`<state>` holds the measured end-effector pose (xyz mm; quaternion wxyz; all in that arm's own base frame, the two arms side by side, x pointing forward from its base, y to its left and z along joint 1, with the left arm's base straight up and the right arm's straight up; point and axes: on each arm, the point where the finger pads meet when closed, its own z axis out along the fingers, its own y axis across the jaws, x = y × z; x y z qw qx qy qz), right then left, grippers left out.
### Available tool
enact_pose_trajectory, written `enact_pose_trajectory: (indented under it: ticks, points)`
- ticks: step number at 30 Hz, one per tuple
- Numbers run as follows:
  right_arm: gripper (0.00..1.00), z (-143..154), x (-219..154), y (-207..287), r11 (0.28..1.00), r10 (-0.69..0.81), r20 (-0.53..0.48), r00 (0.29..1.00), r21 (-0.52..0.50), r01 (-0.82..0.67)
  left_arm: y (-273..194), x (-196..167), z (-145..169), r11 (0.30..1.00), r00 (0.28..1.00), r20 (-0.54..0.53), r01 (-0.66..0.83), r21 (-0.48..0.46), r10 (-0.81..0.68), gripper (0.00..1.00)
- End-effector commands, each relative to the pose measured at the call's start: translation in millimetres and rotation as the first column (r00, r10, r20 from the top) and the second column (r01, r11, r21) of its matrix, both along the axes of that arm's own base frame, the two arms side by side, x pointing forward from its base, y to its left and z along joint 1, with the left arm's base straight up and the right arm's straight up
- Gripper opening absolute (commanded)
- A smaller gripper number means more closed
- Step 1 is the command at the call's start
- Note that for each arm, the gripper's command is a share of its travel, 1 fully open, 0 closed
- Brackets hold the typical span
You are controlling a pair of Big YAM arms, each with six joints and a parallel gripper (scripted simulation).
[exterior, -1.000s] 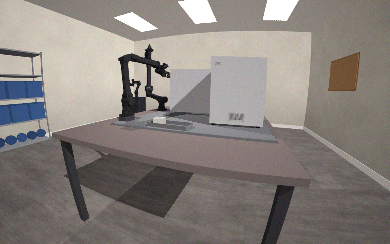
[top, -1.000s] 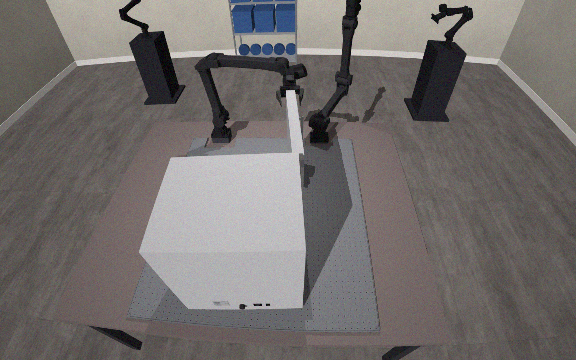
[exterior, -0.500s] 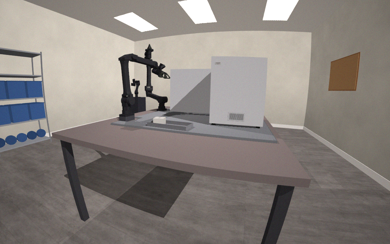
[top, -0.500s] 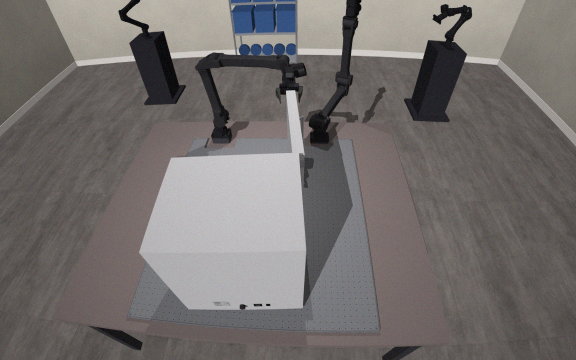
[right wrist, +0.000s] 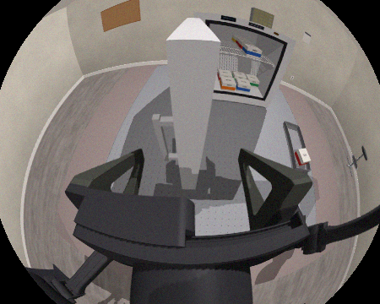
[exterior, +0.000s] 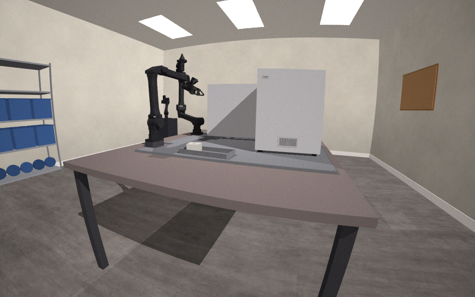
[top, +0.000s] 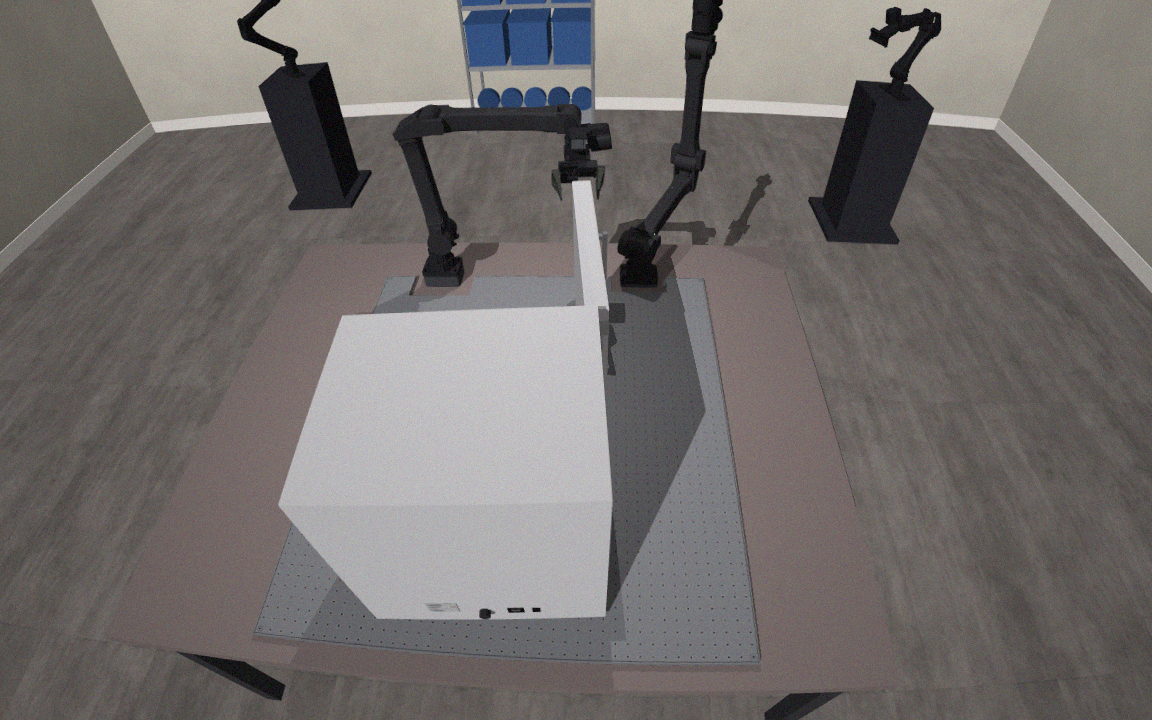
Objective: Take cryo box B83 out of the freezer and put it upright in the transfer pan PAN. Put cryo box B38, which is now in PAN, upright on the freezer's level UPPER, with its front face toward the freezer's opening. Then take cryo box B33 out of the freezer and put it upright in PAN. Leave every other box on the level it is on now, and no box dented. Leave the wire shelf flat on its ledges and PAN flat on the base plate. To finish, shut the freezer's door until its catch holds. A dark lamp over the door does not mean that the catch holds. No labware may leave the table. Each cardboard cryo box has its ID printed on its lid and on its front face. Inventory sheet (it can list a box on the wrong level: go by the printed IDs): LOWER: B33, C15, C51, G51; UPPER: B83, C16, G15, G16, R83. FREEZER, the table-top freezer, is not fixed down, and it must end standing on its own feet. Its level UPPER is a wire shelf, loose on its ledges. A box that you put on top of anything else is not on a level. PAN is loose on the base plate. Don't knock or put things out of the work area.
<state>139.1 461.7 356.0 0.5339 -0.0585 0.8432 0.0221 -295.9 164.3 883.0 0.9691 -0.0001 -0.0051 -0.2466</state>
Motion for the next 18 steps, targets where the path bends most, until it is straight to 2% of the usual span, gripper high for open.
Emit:
enact_pose_trajectory:
  ticks: [1,18]
  points:
    - [1.00,23.4,1.4,11.8,0.997,-0.024,0.004,1.000,0.073,0.024,-5.8,12.2,0.8,1.000,0.999,-0.034,0.013,0.016,-0.012,0.00]
    - [1.00,25.0,3.3,10.3,0.997,-0.027,0.004,1.000,0.076,0.027,-5.8,12.2,0.8,1.000,0.999,-0.034,0.013,0.016,-0.012,0.00]
